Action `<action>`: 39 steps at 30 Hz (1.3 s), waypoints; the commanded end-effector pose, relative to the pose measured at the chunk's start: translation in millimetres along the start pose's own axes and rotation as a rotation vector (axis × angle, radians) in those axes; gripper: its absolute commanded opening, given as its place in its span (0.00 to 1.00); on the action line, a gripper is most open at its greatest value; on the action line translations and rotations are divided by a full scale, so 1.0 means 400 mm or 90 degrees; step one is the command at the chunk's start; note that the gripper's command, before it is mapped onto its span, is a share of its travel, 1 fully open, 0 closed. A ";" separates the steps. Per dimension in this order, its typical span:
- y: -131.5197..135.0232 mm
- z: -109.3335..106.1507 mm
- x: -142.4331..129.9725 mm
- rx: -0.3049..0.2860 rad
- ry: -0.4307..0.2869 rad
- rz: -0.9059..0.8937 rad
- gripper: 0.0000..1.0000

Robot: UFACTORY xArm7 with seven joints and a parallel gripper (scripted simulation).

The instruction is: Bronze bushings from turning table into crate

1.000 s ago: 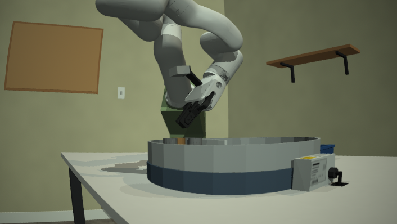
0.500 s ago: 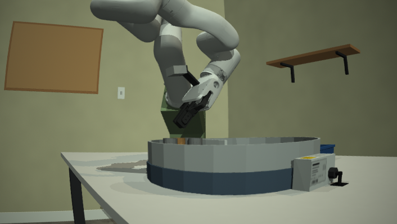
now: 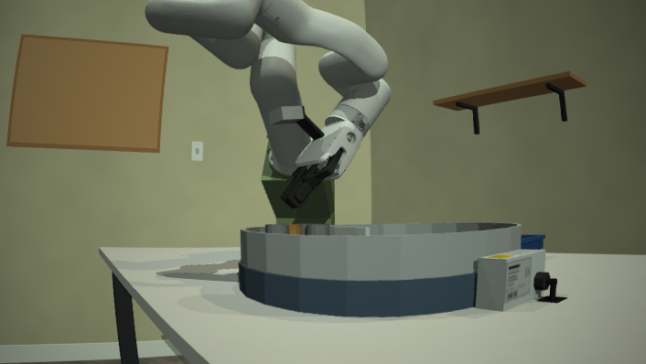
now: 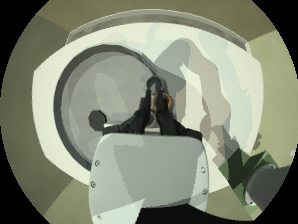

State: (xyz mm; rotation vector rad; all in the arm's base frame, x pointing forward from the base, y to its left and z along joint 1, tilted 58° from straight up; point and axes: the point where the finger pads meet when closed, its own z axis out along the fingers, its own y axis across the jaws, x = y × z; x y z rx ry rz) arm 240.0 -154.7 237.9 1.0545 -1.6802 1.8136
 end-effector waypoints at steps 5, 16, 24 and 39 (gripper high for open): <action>-0.002 0.000 0.001 0.001 -0.001 0.000 0.10; -0.002 0.034 -0.027 0.001 -0.001 0.000 0.10; -0.002 0.043 -0.035 0.001 -0.001 0.000 0.10; -0.002 0.060 -0.050 0.001 -0.001 0.000 0.10</action>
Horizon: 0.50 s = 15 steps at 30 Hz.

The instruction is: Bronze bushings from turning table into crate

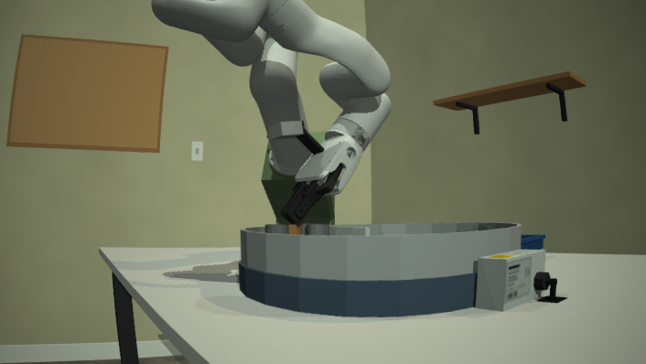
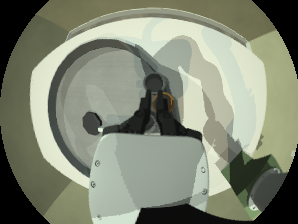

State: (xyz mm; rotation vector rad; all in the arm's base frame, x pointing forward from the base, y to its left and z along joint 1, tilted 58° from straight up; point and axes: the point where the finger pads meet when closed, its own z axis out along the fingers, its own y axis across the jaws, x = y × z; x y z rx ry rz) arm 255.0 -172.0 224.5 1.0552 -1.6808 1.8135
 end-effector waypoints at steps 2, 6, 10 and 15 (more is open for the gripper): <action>-0.001 0.011 -0.011 0.001 0.000 0.000 0.10; -0.001 0.015 -0.014 0.001 0.000 0.000 0.10; -0.001 0.015 -0.014 0.001 0.000 0.000 0.10; -0.001 0.015 -0.014 0.001 0.000 0.000 0.10</action>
